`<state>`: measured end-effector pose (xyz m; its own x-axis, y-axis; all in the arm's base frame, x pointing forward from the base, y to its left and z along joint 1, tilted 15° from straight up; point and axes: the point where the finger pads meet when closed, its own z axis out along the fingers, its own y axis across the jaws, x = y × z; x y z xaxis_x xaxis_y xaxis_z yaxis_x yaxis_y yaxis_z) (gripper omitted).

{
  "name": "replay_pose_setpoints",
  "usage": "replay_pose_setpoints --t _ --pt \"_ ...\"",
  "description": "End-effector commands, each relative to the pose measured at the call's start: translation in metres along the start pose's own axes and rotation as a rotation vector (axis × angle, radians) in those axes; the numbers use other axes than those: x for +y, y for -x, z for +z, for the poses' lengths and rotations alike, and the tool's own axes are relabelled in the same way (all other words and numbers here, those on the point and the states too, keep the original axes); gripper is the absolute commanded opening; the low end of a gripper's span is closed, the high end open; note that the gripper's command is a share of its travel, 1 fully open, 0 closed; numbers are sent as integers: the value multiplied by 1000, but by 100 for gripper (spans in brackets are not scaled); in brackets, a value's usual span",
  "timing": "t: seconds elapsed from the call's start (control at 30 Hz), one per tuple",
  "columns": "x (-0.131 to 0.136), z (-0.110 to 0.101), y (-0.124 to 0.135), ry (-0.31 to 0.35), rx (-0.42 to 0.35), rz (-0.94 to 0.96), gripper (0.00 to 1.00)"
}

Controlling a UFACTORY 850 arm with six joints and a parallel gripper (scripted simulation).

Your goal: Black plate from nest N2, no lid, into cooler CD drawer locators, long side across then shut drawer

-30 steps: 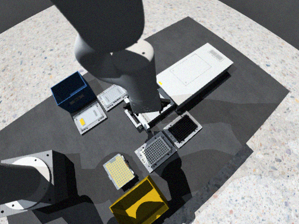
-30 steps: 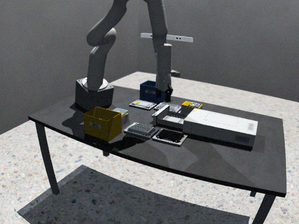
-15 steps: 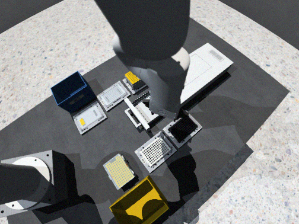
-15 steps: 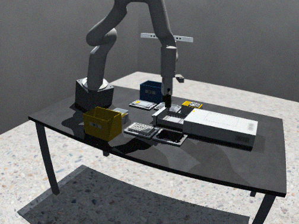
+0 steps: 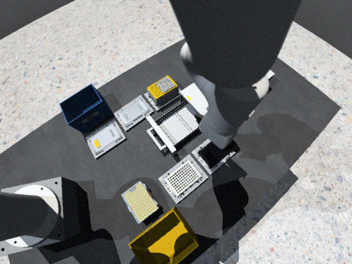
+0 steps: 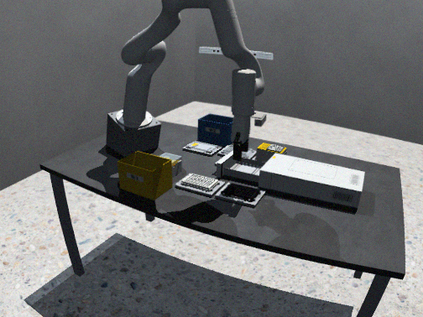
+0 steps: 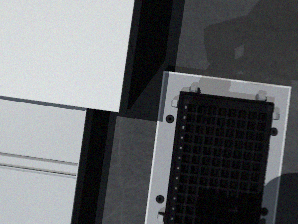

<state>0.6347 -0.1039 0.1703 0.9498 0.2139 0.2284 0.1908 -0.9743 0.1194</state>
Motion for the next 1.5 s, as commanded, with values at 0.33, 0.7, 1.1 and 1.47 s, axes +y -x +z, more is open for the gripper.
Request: replay_pose_setpoints --t 0.33,0.7,1.1,1.47 --pt "31 2 -21 -2 -2 114 100" --pt "31 6 -21 -2 -2 114 100" --pt "31 22 -21 -2 -2 114 100" --pt "30 37 -21 -2 -2 114 100"
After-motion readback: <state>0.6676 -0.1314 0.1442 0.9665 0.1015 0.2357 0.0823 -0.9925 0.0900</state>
